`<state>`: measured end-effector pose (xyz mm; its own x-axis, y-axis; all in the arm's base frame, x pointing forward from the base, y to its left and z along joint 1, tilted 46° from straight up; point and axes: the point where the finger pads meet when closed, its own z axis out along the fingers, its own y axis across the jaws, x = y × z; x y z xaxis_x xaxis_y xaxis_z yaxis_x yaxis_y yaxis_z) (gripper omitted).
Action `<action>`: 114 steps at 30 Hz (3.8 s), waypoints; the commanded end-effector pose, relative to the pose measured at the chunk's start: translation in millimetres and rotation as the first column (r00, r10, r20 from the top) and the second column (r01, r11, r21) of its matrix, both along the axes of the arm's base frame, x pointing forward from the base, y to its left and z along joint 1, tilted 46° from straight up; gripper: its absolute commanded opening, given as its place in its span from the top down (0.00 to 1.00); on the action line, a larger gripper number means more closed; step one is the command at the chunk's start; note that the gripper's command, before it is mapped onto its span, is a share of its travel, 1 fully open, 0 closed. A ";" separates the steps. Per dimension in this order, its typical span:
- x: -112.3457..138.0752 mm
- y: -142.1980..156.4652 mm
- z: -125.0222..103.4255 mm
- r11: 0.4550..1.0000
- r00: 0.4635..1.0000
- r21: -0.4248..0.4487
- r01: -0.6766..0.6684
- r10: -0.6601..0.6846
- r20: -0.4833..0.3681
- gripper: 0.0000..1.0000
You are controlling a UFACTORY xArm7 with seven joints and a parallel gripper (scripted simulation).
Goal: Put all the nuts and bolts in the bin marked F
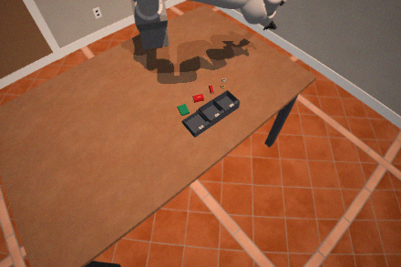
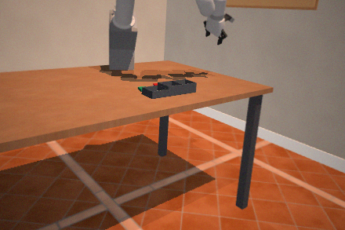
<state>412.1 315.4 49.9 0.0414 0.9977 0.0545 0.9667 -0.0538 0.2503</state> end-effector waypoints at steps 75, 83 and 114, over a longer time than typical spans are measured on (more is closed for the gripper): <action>-14.8 -194.9 130.3 0.567 0.569 0.358 0.742 -0.815 0.111 0.93; -22.2 -219.8 135.4 0.480 0.473 0.395 0.783 -0.872 0.122 0.93; -72.5 -348.4 140.0 0.016 -0.096 0.593 0.805 -0.983 0.157 0.93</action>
